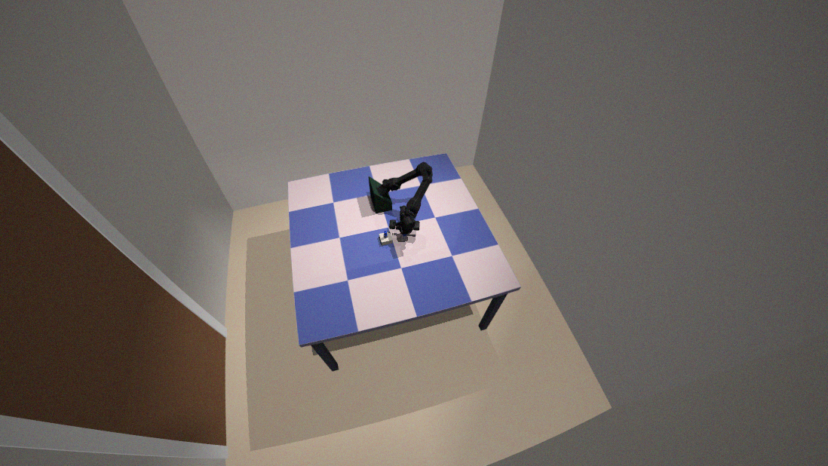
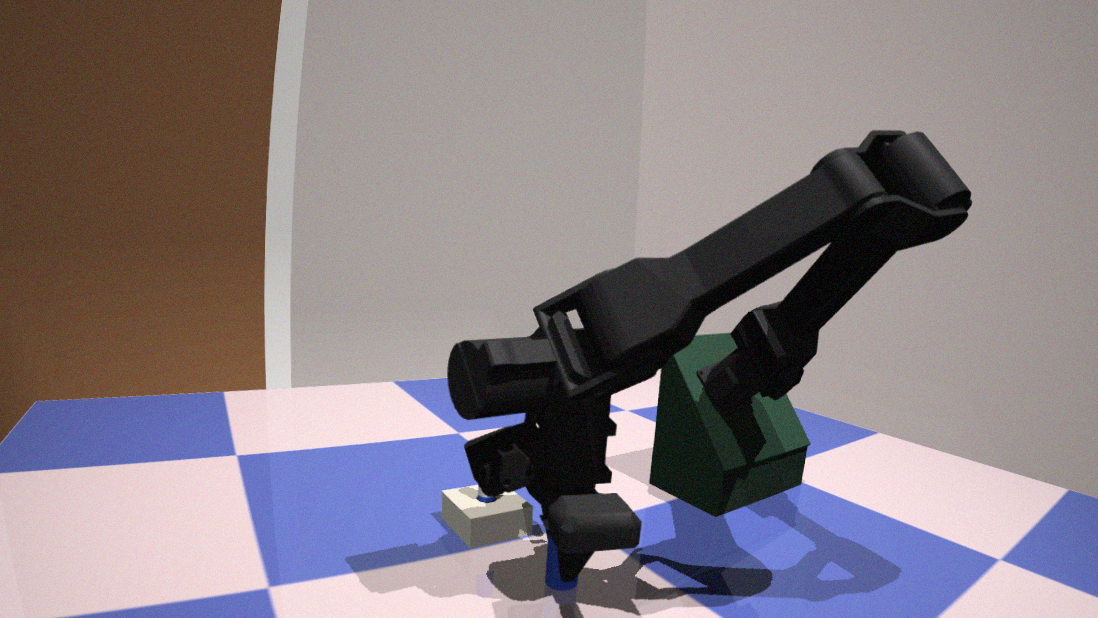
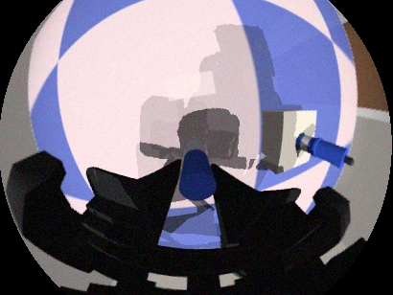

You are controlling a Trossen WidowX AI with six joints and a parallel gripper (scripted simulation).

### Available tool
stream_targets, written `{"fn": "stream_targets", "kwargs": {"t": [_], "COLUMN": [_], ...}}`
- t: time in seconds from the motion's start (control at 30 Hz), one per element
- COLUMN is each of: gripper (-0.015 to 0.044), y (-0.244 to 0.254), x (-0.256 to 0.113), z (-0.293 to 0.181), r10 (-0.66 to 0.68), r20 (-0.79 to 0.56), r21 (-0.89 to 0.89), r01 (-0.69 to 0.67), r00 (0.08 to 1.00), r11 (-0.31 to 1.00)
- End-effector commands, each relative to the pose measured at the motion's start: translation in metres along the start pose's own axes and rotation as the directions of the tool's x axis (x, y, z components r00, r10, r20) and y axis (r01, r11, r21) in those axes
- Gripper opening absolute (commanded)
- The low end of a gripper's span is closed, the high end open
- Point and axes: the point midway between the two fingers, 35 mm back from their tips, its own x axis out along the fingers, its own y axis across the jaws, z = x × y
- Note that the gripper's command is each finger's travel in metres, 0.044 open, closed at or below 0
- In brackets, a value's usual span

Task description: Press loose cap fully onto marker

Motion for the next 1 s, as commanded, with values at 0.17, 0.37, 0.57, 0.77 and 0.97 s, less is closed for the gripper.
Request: {"fn": "stream_targets", "kwargs": {"t": [0.17, 0.37, 0.57, 0.77, 0.97], "gripper": [0.0089, 0.0000, 0.0000, 0.0000, 0.0000], "y": [0.000, -0.001, -0.002, -0.002, -0.002], "x": [0.001, -0.007, -0.019, -0.033, -0.047], "z": [0.000, 0.003, 0.003, 0.003, 0.002], "r10": [0.004, -0.003, -0.005, -0.005, -0.002], "r20": [-0.004, 0.015, 0.013, 0.009, 0.003], "r21": [0.007, -0.012, -0.009, -0.004, 0.001], "r01": [-0.004, 0.004, 0.005, 0.005, 0.002], "r00": [1.000, 1.000, 1.000, 1.000, 1.000], "r11": [1.000, 1.000, 1.000, 1.000, 1.000]}}
